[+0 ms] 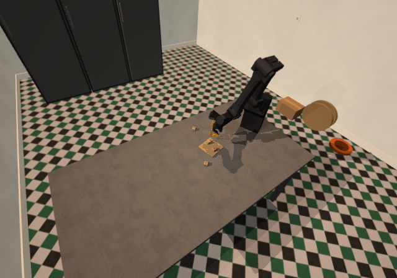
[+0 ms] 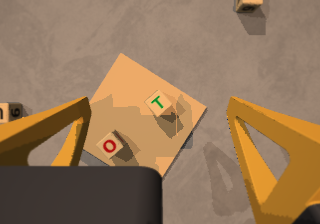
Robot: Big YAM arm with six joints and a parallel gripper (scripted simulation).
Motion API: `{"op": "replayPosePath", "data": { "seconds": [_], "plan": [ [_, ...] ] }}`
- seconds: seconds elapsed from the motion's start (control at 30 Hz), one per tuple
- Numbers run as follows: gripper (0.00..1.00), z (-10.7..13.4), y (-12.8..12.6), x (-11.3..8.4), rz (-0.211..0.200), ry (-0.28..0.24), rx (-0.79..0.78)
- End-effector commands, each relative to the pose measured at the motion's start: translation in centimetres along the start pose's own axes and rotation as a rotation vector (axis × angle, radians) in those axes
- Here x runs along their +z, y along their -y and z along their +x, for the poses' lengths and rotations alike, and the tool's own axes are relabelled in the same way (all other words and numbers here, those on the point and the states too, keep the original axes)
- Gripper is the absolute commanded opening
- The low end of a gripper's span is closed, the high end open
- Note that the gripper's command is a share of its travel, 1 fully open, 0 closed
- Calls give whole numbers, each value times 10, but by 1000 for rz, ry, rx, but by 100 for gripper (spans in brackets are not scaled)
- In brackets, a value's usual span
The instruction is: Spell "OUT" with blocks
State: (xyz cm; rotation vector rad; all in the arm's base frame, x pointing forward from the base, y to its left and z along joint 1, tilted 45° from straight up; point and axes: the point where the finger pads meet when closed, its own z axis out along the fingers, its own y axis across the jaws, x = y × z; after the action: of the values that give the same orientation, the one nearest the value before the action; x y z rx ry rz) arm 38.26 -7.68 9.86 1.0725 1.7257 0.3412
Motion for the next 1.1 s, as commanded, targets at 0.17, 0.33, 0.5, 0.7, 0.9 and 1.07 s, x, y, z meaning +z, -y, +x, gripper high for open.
{"op": "replayPosePath", "data": {
  "seconds": [0.17, 0.33, 0.5, 0.7, 0.9, 1.07],
  "plan": [
    [100, -54, 33, 43, 7, 24, -9],
    [100, -101, 88, 74, 6, 30, -11],
    [100, -122, 118, 83, 1, 38, -12],
    [100, -122, 111, 79, -24, 38, -28],
    [100, -118, 114, 84, -15, 25, -24],
    [100, -118, 115, 84, -14, 24, -23]
  ]
}}
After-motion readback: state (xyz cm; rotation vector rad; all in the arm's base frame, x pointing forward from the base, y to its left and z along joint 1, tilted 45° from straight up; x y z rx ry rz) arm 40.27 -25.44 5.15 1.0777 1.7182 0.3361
